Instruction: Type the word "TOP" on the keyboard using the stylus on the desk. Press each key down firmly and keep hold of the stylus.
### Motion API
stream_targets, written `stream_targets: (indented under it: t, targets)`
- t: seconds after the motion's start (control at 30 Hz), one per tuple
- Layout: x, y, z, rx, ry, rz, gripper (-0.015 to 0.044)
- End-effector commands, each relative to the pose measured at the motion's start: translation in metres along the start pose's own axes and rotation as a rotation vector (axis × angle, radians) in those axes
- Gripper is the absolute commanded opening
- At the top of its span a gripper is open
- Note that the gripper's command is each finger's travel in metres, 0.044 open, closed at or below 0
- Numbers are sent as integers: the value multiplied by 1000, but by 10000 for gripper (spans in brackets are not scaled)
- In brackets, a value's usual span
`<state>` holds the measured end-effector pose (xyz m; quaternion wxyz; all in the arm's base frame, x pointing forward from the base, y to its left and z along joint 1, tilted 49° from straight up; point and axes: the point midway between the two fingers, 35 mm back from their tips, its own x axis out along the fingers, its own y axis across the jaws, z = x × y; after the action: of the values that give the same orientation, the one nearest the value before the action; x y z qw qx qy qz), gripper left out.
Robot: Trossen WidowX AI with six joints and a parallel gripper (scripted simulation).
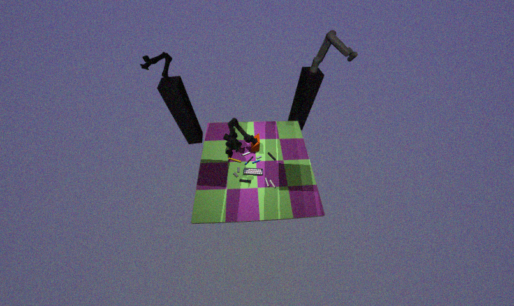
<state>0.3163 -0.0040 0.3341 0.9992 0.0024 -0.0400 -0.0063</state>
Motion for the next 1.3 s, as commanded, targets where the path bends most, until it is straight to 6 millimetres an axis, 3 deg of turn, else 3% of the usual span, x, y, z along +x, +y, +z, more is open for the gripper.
stream_targets:
  t: [0.0,0.07,0.27,0.53,0.8,1.0,1.27]
  targets:
    - [2,0,-2,3,11,-4,414]
    - [14,-4,-21,22,97,-36,361]
    - [53,-20,-111,64,474,-201,204]
    - [59,-36,-229,-3,927,-447,0]
    - [30,-52,-325,-230,1303,-690,0]
    - [0,-64,-377,-492,1514,-832,0]
    - [-3,-65,-382,-526,1534,-845,0]
